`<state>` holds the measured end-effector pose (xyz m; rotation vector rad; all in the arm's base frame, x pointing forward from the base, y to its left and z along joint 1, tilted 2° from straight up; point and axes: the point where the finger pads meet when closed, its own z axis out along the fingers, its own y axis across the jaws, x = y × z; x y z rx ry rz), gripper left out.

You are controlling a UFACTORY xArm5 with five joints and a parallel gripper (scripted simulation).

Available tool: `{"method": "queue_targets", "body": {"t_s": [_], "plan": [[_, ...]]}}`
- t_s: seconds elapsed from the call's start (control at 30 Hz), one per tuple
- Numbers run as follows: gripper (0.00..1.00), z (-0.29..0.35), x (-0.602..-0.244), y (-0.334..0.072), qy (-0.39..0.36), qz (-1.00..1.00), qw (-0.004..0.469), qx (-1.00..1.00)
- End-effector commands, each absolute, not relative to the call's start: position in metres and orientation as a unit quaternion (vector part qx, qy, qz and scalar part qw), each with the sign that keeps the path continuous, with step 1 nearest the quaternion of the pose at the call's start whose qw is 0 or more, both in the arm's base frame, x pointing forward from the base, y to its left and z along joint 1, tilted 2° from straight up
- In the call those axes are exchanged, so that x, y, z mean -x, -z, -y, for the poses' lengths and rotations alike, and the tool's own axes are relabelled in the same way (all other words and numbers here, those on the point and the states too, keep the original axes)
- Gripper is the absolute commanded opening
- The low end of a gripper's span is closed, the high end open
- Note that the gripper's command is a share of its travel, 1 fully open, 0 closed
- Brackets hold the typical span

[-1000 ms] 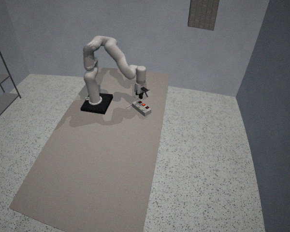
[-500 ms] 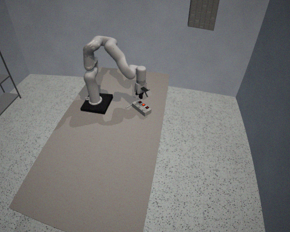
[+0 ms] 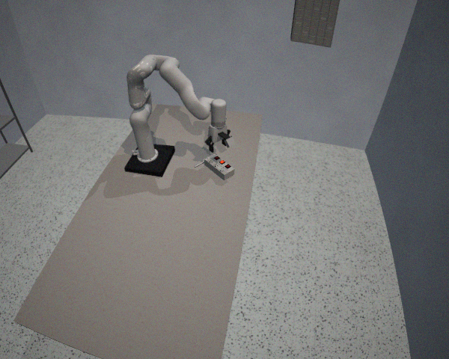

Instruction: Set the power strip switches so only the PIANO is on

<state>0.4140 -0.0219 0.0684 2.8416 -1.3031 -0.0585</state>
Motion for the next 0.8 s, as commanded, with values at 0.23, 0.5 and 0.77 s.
{"method": "queue_targets", "body": {"t_s": [0.23, 0.5, 0.77], "plan": [[1.0, 0.021, -0.418, -0.13, 0.016, 0.417, 0.007, -0.909], [1.0, 0.021, -0.419, -0.149, 0.016, 0.417, 0.007, -0.909], [1.0, 0.021, -0.419, -0.151, 0.016, 0.417, 0.007, -0.909]]}}
